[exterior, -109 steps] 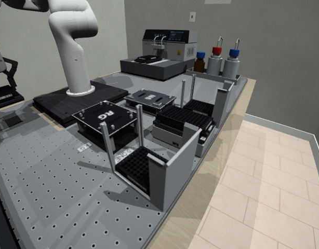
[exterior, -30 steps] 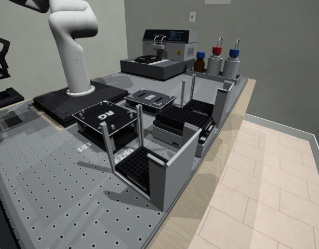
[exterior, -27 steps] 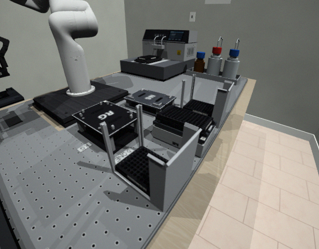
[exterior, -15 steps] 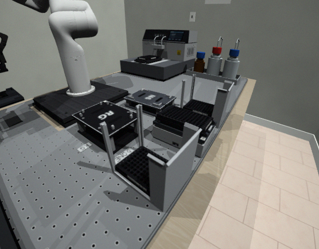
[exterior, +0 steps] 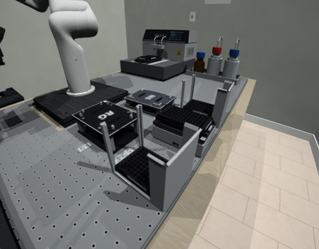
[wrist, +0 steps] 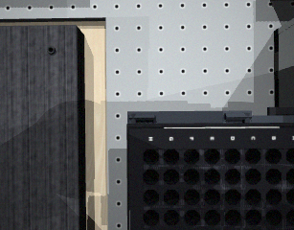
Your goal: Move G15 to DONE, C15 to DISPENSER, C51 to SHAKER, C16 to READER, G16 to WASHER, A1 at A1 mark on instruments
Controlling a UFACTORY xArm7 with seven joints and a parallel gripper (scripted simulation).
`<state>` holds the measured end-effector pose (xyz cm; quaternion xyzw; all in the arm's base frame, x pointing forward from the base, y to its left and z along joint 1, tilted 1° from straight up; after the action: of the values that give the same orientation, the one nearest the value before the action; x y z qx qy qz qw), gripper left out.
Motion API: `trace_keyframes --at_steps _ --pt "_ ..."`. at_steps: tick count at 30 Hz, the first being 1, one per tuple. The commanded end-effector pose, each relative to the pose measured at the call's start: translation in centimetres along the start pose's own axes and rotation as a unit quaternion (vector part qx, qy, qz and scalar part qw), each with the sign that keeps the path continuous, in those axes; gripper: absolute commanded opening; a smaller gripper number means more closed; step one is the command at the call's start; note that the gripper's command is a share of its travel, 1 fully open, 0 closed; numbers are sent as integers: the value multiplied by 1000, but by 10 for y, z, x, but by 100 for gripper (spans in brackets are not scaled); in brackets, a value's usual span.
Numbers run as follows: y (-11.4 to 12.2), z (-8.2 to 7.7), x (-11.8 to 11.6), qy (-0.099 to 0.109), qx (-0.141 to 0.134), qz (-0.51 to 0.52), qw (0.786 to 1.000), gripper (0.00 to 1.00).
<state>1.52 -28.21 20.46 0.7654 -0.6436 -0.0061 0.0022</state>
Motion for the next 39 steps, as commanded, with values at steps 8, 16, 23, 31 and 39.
trace_keyframes --at_steps 8,16,23,31,39 --pt "-3 -4 1 2 0 3 1000 0" --pt "-23 -4 0 2 0 3 1000 0" --pt "-47 -4 -2 2 0 3 1000 0" --pt "-65 -4 -3 2 0 6 1000 0" --pt "-91 -4 -4 2 0 6 1000 0"
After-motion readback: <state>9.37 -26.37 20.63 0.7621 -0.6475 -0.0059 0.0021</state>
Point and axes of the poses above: the point where the finger pads meet when closed, its own z axis out along the fingers, its own x axis across the jaws, y = z × x, the point moved 1 cm from there along -z, back along the fingers, and after that the axes turned 10 degrees about -z, right-handed, at the moved point
